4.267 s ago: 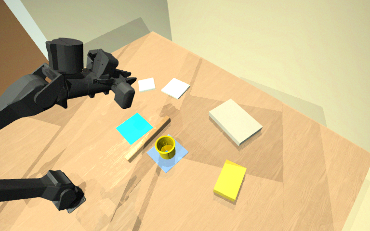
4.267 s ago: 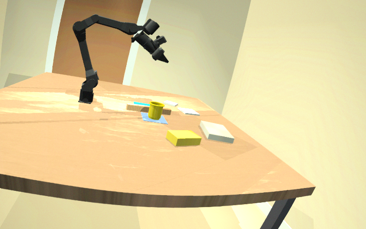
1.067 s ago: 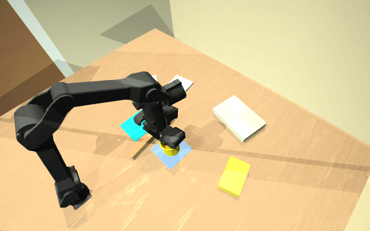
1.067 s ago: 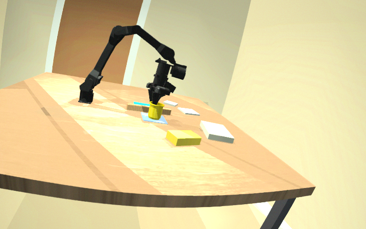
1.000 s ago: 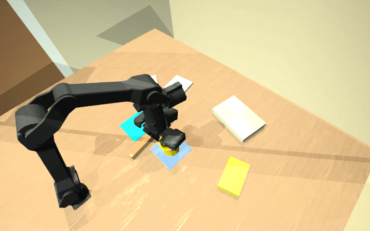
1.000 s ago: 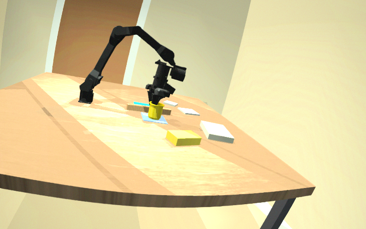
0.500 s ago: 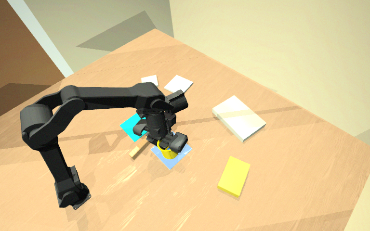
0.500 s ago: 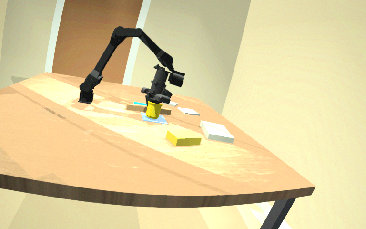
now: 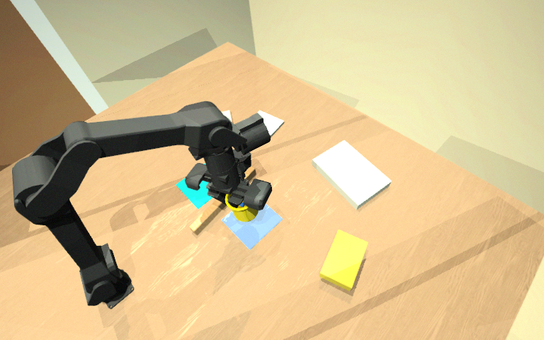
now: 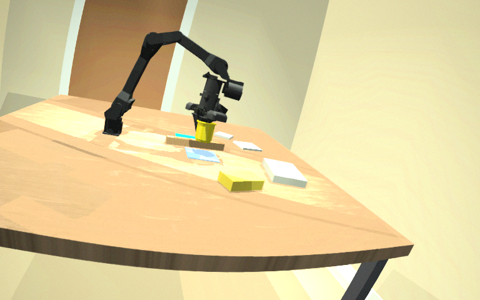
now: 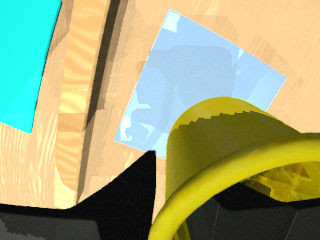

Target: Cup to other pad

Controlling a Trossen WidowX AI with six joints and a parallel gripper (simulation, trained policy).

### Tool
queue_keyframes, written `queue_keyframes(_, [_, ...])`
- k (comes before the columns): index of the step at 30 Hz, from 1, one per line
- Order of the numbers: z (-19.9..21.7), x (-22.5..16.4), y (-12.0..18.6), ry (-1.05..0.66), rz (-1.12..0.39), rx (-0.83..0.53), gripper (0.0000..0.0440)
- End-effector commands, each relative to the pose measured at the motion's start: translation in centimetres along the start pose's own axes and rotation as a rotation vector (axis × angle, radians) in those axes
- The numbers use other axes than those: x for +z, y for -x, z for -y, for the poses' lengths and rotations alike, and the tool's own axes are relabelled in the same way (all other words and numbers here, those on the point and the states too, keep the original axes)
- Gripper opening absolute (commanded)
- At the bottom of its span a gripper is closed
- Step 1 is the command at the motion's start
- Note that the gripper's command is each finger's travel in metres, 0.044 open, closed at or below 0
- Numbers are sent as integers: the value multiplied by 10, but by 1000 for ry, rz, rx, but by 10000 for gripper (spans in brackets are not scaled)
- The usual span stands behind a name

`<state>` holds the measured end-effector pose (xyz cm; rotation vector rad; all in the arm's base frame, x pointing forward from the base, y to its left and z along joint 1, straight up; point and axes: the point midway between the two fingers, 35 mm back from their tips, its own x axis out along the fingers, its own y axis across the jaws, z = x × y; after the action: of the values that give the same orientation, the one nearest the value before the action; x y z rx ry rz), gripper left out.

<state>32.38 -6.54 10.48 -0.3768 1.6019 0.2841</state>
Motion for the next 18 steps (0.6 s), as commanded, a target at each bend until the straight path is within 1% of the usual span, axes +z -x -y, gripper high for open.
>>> queue_keyframes(1, [-6, 5, 11, 27, 18, 2, 8])
queue_keyframes(8, [-17, 18, 25, 68, 48, -11, 0])
queue_keyframes(18, [-42, 41, 35, 123, 90, -32, 0])
